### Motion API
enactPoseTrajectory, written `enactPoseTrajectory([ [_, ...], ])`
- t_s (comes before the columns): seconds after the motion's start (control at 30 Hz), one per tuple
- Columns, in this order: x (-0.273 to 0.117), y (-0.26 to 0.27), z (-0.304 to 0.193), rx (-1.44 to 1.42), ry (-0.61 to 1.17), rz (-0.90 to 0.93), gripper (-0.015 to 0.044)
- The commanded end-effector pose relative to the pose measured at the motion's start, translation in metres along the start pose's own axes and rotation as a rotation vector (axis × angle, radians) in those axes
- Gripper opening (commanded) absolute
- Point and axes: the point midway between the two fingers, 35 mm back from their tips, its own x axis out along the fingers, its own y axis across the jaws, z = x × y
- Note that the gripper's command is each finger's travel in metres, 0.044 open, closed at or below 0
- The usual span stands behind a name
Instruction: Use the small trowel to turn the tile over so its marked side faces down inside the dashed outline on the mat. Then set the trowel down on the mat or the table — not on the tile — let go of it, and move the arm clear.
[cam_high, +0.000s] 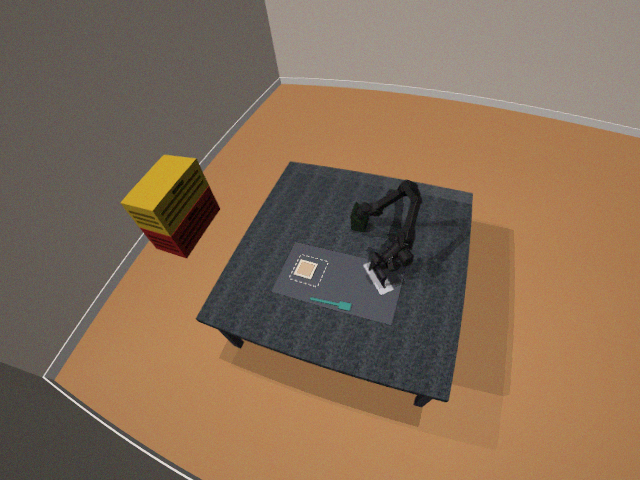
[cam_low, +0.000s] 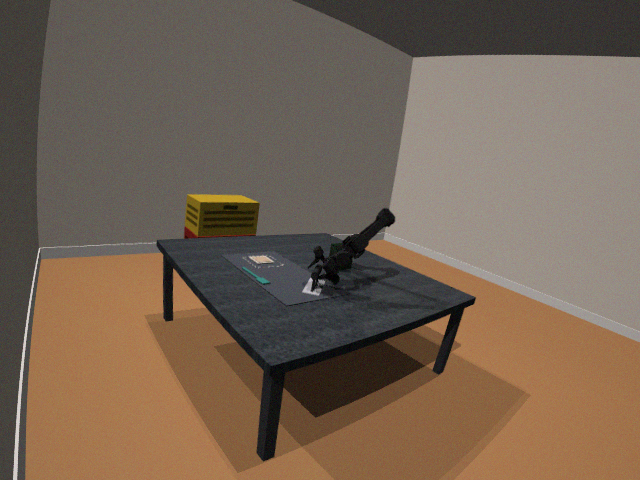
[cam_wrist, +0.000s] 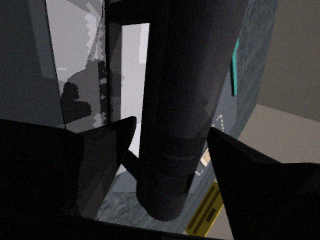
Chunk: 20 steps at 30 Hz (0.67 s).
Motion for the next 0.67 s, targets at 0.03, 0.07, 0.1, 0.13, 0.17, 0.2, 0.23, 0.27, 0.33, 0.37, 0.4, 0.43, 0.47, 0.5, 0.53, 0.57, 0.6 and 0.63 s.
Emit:
enactPoseTrajectory([
  [0.03,-0.008,0.000,0.001,0.005,0.000,-0.003,0.0300],
  [0.07,-0.014,0.000,0.001,0.004,0.000,-0.003,0.0300],
  [0.1,-0.021,0.000,0.002,0.004,0.000,-0.002,0.0300],
  [0.13,-0.027,0.000,0.002,0.003,0.000,-0.002,0.0300],
  [0.17,-0.033,0.000,0.002,0.003,0.000,-0.001,0.0300],
  [0.2,-0.039,0.000,0.002,0.002,0.000,-0.001,0.0300],
  [0.23,-0.045,0.000,0.002,0.002,0.000,-0.001,0.0300],
  [0.27,-0.051,0.000,0.001,0.001,0.000,0.000,0.0300],
  [0.33,-0.059,0.000,0.000,0.001,0.000,0.001,0.0300],
  [0.37,-0.060,0.000,0.000,0.001,0.000,0.001,0.0300],
  [0.4,-0.060,0.000,0.000,0.001,0.000,0.001,0.0300],
  [0.43,-0.060,0.000,0.000,0.001,0.000,0.001,0.0300],
  [0.47,-0.062,-0.002,-0.001,0.000,0.000,0.001,0.0300],
  [0.5,-0.066,-0.008,-0.004,0.000,0.001,0.001,0.0300],
  [0.53,-0.074,-0.017,-0.010,-0.001,0.003,0.002,0.0300],
  [0.57,-0.084,-0.028,-0.018,-0.003,0.004,0.002,0.0300],
  [0.6,-0.094,-0.037,-0.027,-0.004,0.004,0.002,0.0300],
  [0.63,-0.104,-0.046,-0.037,-0.006,0.003,0.002,0.0300],
])
